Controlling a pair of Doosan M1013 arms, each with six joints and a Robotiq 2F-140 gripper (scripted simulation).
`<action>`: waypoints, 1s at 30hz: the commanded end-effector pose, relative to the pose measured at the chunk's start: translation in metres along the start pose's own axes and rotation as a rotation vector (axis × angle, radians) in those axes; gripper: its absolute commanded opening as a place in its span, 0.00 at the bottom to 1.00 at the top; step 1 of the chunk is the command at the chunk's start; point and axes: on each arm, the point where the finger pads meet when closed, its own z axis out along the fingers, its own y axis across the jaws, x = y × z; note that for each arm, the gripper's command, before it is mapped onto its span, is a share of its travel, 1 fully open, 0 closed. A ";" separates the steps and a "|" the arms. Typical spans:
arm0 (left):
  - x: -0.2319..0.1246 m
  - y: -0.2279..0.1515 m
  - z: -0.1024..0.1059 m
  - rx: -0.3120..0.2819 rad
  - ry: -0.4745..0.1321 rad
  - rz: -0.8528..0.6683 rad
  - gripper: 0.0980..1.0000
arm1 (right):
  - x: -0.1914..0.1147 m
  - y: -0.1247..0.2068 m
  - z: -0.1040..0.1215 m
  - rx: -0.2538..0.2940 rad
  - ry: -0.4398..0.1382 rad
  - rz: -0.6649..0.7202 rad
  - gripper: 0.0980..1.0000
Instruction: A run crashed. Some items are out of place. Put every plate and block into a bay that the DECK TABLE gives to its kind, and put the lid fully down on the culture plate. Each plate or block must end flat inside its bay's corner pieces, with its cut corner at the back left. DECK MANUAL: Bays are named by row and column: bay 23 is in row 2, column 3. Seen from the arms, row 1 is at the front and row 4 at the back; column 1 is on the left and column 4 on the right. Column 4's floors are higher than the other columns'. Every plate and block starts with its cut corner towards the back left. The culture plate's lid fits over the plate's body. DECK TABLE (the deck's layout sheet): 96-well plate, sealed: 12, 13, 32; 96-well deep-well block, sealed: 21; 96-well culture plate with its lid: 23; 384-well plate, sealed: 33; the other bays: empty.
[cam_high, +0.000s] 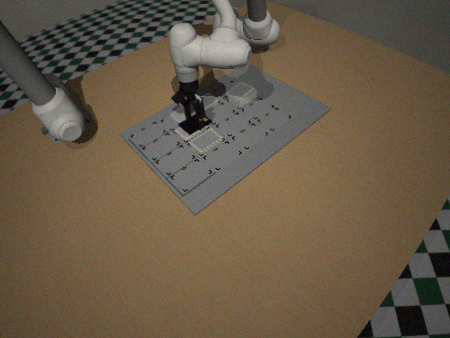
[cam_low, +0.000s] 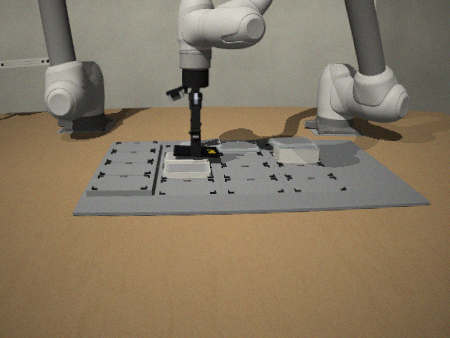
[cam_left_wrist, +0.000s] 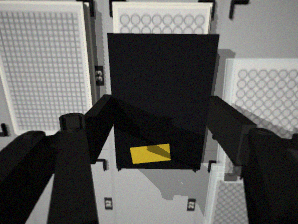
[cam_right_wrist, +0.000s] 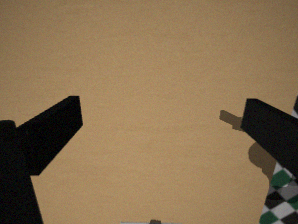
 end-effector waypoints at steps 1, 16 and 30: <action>0.000 0.000 -0.005 0.001 0.001 0.000 0.00 | 0.000 0.000 -0.001 0.000 0.001 0.000 1.00; 0.000 0.000 -0.022 0.001 0.001 0.000 0.00 | 0.000 0.000 -0.001 0.000 0.001 0.000 1.00; 0.000 0.000 -0.038 0.001 0.001 0.000 0.00 | 0.000 0.000 -0.001 0.000 0.001 0.000 1.00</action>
